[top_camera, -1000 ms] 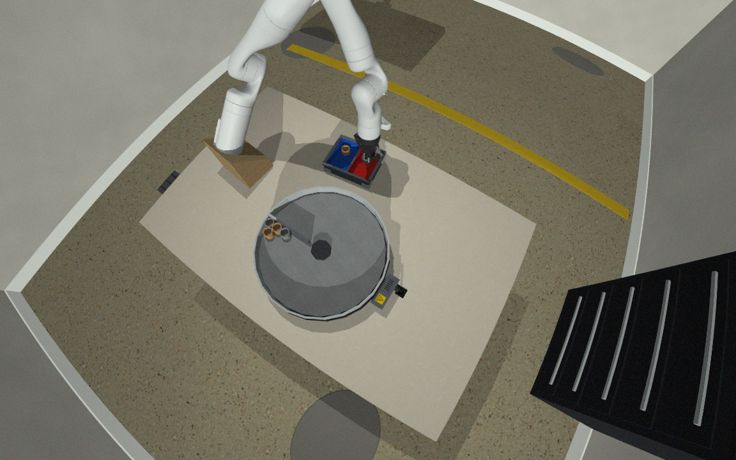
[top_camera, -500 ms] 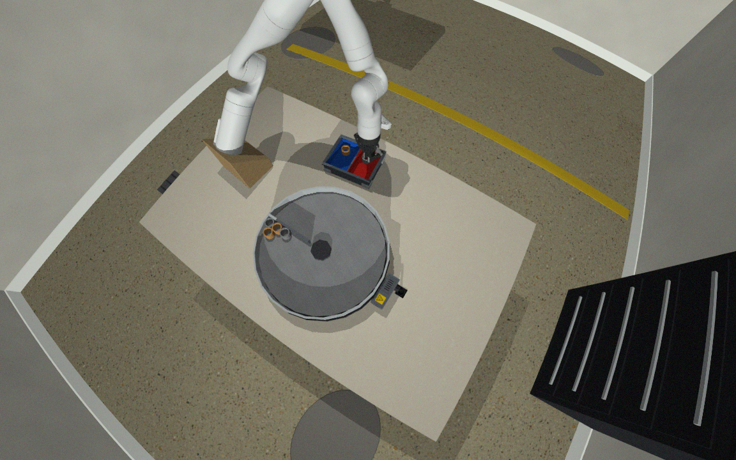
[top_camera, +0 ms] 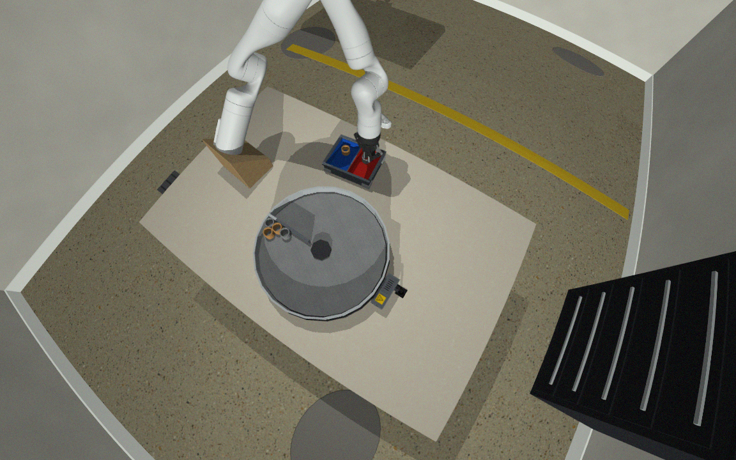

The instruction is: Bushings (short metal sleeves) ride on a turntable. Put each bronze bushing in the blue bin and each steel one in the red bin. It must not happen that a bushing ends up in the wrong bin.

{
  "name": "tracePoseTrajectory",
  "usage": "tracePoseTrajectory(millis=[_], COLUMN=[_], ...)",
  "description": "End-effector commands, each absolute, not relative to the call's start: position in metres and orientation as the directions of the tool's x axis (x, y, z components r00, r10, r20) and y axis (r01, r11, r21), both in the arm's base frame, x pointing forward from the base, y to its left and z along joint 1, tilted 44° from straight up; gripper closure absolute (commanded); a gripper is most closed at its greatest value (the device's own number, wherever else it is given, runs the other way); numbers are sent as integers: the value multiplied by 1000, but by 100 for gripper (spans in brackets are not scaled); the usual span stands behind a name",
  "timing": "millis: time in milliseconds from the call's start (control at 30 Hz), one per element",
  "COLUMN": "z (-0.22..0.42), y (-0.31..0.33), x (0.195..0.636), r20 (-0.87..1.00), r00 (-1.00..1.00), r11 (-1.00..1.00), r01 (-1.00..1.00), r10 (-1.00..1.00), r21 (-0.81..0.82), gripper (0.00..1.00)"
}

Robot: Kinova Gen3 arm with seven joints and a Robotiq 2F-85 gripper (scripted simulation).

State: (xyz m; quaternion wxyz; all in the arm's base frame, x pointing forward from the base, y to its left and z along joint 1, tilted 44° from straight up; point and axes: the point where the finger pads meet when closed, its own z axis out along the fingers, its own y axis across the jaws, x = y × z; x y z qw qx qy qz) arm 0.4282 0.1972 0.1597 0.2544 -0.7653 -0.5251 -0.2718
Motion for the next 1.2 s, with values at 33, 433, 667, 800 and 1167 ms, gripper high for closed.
tracePoseTrajectory(millis=[33, 433, 667, 800, 1167], z=[160, 163, 164, 165, 167], y=[196, 193, 192, 192, 190], x=[429, 428, 428, 428, 427], r20=[683, 683, 683, 683, 683], r00=[301, 301, 301, 301, 301], r11=[-320, -321, -321, -320, -321], r01=[942, 942, 942, 942, 942], r10=[665, 665, 665, 665, 665], r21=[-103, -103, -103, -103, -103], gripper=[84, 84, 84, 84, 84])
